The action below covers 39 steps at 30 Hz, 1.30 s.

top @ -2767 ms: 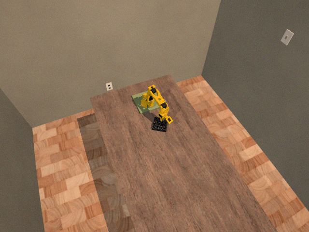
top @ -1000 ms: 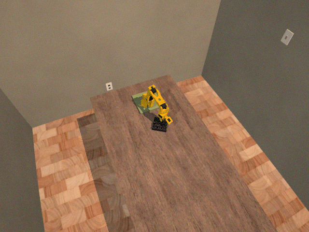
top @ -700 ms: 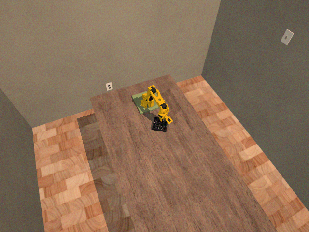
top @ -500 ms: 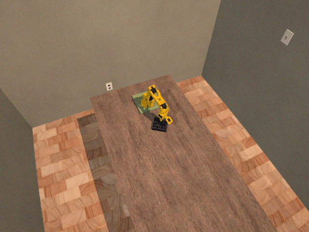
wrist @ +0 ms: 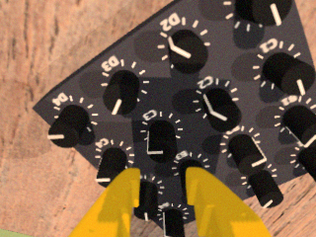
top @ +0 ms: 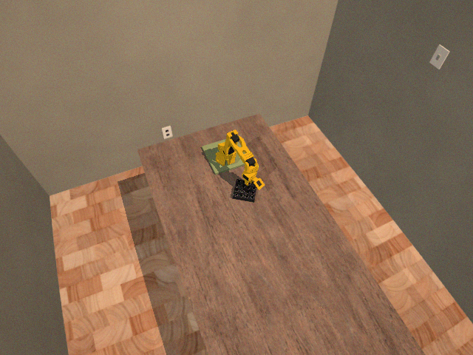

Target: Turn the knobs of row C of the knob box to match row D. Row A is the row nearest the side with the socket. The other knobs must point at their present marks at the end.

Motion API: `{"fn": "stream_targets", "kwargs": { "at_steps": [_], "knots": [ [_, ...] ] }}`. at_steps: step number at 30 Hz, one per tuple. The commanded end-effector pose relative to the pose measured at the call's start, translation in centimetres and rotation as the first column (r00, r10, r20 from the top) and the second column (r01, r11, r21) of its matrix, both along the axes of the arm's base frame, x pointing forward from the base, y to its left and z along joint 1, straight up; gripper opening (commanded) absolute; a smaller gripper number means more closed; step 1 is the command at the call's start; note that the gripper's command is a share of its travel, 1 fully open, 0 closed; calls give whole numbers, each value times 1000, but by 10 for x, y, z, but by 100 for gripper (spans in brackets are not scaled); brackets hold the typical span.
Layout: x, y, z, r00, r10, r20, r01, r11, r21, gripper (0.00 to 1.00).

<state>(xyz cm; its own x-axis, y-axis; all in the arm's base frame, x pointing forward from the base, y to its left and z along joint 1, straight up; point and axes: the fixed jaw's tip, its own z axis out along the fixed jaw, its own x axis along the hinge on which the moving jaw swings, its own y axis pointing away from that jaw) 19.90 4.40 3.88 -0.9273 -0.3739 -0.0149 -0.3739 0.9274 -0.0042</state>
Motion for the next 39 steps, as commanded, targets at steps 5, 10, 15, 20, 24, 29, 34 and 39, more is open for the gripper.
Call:
{"fn": "stream_targets", "kwargs": {
  "at_steps": [5, 10, 15, 20, 24, 29, 34, 39],
  "knots": [
    [-2, 1, -1, 1000, 1, -14, -1, 1000, -1, 10],
    [-2, 1, -1, 1000, 1, -14, -1, 1000, -1, 10],
    [-2, 1, -1, 1000, 1, -14, -1, 1000, -1, 10],
    [-1, 1, -1, 1000, 1, -14, -1, 1000, -1, 10],
    [-1, 1, -2, 1000, 1, -14, -1, 1000, -1, 10],
    [-1, 1, -7, 1000, 1, -14, -1, 1000, -1, 10],
    [-1, 1, -14, 1000, 1, -14, -1, 1000, -1, 10],
    [-1, 1, -18, 1000, 1, -14, -1, 1000, -1, 10]
  ]
}}
